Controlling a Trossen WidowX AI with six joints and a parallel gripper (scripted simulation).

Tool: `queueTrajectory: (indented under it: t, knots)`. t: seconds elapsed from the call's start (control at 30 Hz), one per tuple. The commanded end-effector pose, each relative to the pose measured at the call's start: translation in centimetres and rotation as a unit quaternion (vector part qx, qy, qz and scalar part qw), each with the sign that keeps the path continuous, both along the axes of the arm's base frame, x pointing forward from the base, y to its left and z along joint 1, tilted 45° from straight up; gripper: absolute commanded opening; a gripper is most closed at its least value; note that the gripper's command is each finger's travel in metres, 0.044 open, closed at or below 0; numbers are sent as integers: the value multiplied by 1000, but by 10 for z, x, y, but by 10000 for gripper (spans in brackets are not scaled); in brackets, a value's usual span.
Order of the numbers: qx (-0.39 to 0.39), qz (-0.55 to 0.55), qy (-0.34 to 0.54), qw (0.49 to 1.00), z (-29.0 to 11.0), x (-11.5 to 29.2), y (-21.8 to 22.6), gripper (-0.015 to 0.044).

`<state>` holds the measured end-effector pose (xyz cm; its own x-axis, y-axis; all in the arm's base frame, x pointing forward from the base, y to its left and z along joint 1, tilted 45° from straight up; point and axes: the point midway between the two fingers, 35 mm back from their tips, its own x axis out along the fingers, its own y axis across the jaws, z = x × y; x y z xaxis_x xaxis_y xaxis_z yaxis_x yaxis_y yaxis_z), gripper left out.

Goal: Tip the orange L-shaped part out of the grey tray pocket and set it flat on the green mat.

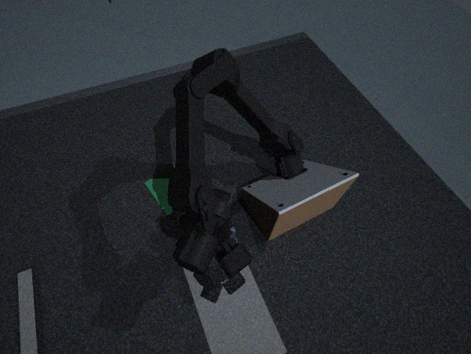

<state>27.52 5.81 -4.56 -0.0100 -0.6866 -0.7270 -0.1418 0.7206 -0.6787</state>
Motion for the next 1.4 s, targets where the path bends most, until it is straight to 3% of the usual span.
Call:
queueTrajectory:
  t: [0.0, 1.17, 1.37]
  knots:
    - [-5, 1, 4, 1000, -5, -2, -7, 180]
    - [-5, 1, 4, 1000, -8, -4, 6, 180]
    - [-3, 1, 4, 1000, 29, 1, 37, 180]
